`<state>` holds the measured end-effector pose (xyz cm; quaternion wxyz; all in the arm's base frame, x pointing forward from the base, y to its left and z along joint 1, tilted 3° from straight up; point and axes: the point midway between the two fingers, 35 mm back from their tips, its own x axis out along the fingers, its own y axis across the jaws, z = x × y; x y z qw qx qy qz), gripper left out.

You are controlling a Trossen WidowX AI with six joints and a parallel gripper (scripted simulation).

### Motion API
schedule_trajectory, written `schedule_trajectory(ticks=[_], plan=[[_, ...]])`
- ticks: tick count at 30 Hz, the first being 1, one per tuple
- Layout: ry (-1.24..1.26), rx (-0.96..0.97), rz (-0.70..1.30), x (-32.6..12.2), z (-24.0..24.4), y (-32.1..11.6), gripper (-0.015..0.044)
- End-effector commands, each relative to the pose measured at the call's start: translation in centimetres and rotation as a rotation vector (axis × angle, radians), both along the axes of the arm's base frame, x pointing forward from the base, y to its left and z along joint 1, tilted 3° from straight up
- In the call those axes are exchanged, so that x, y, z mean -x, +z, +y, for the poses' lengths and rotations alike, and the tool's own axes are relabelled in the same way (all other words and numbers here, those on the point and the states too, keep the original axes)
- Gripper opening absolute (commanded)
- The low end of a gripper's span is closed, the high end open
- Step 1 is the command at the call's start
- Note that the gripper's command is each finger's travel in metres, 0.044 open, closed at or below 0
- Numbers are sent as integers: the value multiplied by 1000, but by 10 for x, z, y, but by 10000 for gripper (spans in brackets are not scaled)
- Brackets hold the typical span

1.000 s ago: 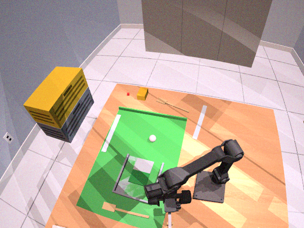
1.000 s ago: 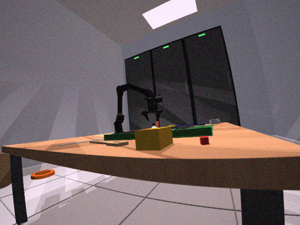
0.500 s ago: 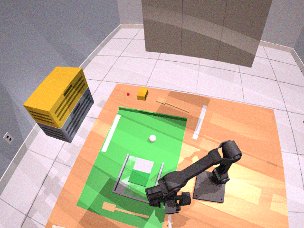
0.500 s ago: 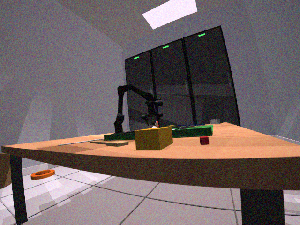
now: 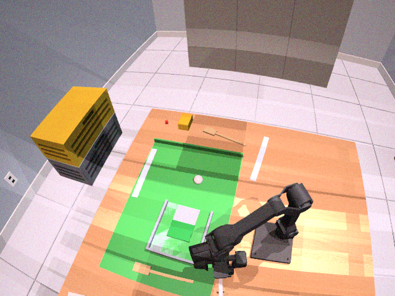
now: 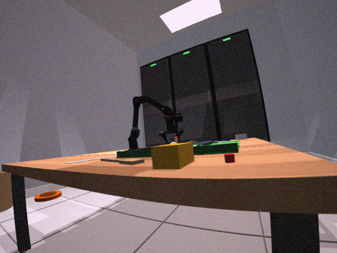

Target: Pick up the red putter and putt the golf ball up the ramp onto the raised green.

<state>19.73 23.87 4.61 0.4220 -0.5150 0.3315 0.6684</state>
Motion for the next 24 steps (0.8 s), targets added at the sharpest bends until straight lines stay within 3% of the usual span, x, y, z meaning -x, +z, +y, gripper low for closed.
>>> schedule_trajectory(ticks=[1, 3, 18, 24], plan=[[4, 2, 7, 1, -1, -7, 440], [4, 2, 7, 1, -1, -8, 440], [0, 2, 2, 0, 0, -4, 46], [0, 2, 2, 0, 0, -4, 6]])
